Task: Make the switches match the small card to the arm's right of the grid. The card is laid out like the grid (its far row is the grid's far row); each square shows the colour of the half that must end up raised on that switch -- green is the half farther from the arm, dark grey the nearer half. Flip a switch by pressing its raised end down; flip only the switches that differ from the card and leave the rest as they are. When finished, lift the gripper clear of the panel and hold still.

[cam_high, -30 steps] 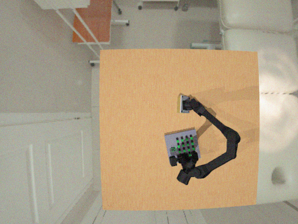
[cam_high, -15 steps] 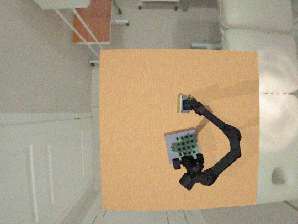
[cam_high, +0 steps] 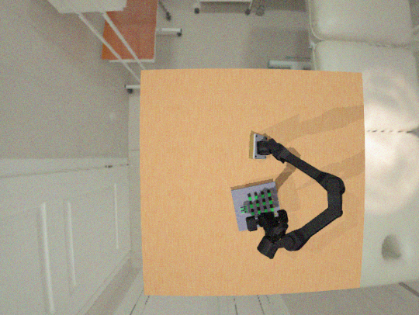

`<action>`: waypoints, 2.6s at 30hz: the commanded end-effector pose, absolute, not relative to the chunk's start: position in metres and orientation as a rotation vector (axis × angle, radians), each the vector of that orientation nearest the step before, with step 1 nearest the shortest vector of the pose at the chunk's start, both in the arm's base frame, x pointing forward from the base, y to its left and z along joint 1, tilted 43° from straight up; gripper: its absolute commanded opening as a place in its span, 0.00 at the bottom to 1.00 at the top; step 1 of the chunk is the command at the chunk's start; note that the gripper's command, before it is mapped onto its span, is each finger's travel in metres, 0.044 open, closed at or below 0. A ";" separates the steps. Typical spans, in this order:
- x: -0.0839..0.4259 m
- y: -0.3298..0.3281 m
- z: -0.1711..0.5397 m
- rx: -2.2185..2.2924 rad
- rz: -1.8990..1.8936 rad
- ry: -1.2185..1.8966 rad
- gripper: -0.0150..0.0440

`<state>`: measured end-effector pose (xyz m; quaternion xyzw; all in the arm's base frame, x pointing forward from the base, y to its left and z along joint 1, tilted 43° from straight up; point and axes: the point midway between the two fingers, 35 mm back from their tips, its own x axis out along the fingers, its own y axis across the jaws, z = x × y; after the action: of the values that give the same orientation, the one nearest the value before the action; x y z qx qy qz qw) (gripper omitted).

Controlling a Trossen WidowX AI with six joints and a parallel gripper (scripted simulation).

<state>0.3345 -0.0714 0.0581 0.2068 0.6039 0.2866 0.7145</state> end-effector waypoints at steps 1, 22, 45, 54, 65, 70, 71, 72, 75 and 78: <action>0.336 -0.067 0.052 0.465 0.630 1.334 0.25; 0.338 -0.058 0.042 0.466 0.630 1.333 0.25; 0.338 -0.057 0.041 0.466 0.630 1.333 0.25; 0.338 -0.056 0.040 0.466 0.630 1.333 0.25; 0.338 -0.055 0.039 0.466 0.630 1.333 0.25; 0.338 -0.055 0.038 0.466 0.631 1.333 0.25; 0.338 -0.054 0.038 0.466 0.631 1.333 0.25; 0.339 -0.054 0.038 0.466 0.631 1.333 0.25; 0.339 -0.054 0.038 0.466 0.631 1.333 0.25; 0.336 -0.071 0.055 0.464 0.627 1.327 0.25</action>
<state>0.3363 -0.0561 0.0416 0.2106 0.6054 0.2872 0.7118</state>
